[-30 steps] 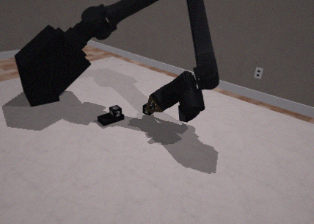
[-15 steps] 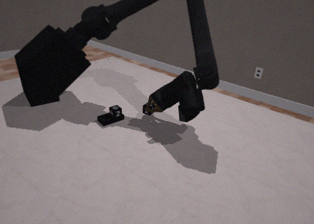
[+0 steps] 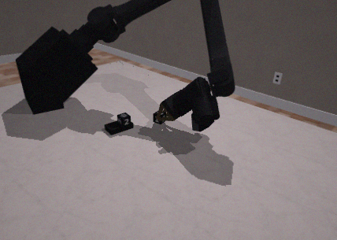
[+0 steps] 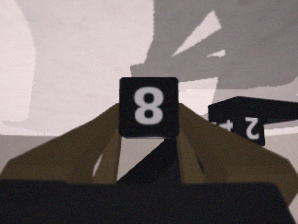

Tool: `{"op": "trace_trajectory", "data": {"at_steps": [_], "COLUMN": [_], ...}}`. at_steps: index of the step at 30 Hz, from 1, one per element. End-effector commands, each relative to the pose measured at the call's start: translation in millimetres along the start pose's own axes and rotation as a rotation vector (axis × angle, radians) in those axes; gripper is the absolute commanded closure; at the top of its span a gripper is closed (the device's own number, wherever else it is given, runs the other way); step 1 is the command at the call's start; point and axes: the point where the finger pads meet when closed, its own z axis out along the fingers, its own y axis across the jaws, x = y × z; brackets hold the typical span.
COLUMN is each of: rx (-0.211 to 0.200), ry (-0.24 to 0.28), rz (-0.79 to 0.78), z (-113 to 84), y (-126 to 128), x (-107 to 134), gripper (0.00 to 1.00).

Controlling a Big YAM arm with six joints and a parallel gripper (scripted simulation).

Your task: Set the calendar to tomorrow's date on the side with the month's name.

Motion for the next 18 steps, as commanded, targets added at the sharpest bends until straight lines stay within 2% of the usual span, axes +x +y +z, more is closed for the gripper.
{"op": "trace_trajectory", "data": {"at_steps": [1, 18], "rx": [0.009, 0.007], "ry": [0.003, 0.005], "rz": [-0.006, -0.004], "z": [3.5, 5.4], "y": [2.8, 4.4], "x": [-10.4, -10.8], "gripper": [0.73, 0.73]}}
